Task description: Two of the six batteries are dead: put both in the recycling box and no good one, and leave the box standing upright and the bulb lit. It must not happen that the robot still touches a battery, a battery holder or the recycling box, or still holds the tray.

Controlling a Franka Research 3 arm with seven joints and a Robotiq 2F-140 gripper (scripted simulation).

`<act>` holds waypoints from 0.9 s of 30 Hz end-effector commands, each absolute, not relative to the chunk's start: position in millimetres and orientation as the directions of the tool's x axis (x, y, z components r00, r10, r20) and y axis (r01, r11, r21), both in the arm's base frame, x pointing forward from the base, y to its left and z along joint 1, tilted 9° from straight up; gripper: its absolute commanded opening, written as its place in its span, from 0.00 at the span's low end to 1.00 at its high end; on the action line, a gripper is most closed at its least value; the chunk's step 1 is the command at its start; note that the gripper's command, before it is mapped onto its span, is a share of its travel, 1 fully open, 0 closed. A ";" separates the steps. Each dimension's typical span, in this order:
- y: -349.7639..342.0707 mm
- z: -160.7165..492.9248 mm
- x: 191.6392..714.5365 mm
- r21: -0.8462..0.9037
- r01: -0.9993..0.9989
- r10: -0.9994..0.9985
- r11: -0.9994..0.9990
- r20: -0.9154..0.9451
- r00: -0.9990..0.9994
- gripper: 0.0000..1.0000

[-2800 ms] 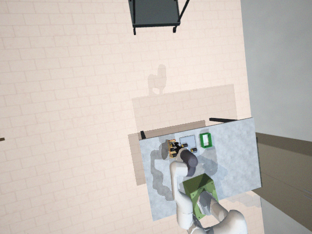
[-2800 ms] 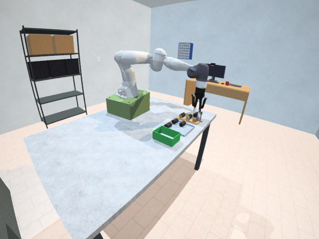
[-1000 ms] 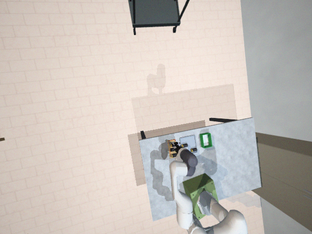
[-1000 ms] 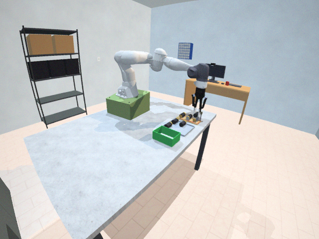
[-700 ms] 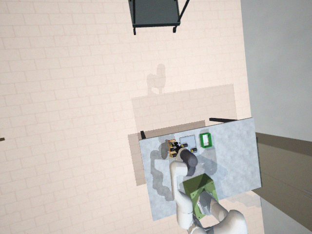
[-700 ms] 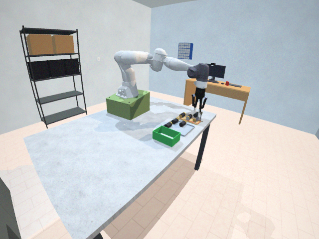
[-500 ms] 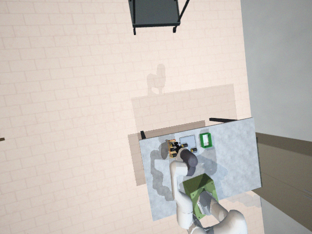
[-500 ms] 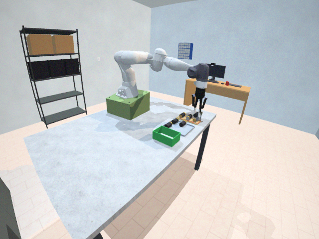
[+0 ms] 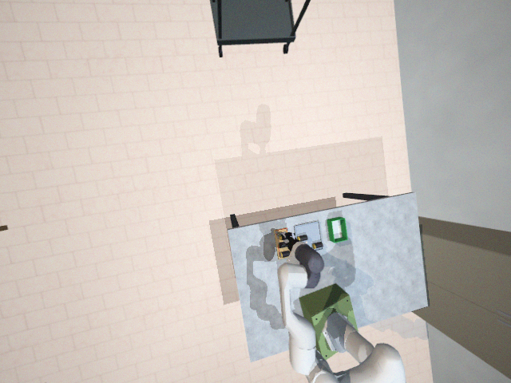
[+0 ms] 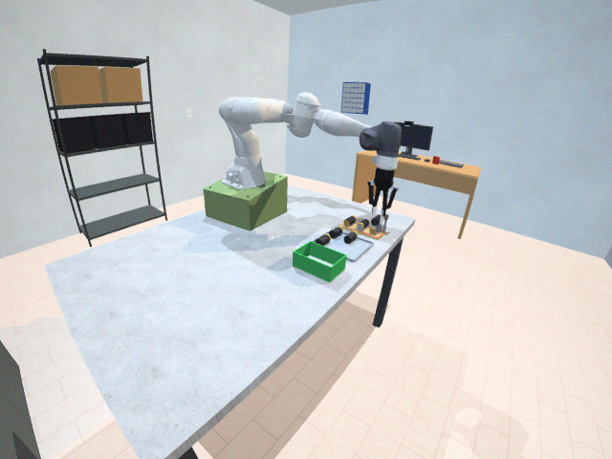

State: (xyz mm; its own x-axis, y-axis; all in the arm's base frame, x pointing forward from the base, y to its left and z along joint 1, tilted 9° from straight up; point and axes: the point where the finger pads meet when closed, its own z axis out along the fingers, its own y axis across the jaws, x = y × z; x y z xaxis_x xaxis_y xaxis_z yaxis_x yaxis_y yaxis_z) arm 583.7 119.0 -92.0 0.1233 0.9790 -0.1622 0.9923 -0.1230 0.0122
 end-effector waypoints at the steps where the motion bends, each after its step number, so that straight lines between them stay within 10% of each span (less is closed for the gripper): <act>1: 119.0 -89.8 586.5 0.018 0.993 0.980 -0.116 -0.163 0.118 0.16; 27: 116.8 -103.0 586.5 0.018 0.993 0.980 -0.116 -0.163 0.118 0.16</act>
